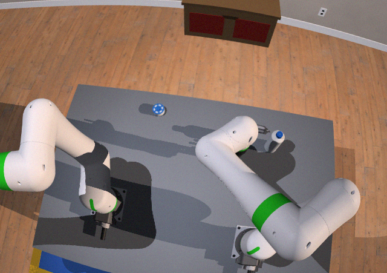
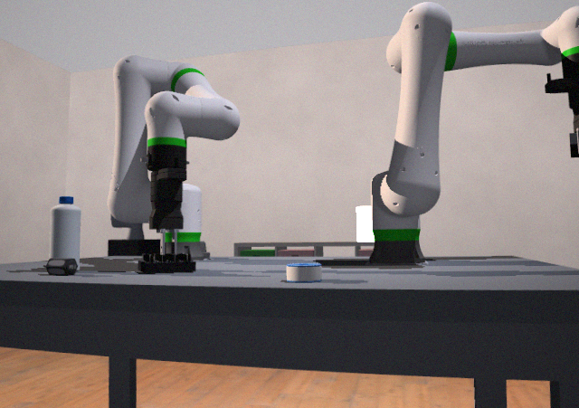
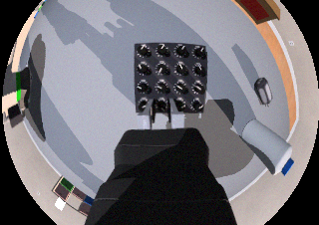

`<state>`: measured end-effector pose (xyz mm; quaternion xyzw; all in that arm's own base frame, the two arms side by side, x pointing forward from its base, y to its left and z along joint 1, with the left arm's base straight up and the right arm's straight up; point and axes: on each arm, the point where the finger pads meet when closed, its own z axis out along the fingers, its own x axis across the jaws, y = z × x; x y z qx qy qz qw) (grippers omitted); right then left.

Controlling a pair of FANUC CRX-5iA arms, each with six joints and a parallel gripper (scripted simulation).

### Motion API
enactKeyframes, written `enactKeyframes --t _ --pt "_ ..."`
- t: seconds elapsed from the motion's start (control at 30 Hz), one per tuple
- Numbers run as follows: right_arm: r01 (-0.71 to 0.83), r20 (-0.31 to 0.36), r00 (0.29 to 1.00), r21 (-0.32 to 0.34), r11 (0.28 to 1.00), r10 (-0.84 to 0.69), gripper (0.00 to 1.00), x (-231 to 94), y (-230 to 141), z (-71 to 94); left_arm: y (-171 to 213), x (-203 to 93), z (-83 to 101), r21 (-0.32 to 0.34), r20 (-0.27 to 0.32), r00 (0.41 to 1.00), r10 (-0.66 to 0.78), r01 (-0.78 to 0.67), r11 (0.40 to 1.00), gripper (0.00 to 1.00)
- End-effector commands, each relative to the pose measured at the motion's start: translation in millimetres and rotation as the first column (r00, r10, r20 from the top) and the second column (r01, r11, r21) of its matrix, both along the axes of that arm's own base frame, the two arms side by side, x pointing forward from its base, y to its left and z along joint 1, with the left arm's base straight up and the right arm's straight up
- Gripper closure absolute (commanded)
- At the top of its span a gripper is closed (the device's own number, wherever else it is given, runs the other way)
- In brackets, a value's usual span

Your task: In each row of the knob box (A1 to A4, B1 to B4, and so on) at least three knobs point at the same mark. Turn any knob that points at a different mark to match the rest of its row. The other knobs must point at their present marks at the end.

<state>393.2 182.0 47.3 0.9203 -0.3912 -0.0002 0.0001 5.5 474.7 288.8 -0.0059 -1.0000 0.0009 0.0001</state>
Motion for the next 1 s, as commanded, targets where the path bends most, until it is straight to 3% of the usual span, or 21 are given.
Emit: enactKeyframes --t 0.0,0.2,0.53,0.97 --pt "0.000 0.001 1.000 0.000 1.000 0.000 0.54 0 0 0.6 0 0 0.8 0.002 0.000 1.000 0.000 0.000 1.000 0.00" --pt "0.000 0.001 1.000 0.000 1.000 0.000 0.54 0 0 2.8 0 0 0.8 0.002 0.000 1.000 0.000 0.000 1.000 0.00" --pt "0.000 0.001 1.000 0.000 1.000 0.000 0.54 0 0 37.9 0 0 0.8 0.002 0.000 1.000 0.000 0.000 1.000 0.00" --pt "0.034 0.001 0.999 0.000 0.999 -0.034 0.54 1 0 38.8 0 0 0.8 0.002 0.000 1.000 0.000 0.000 1.000 0.00"
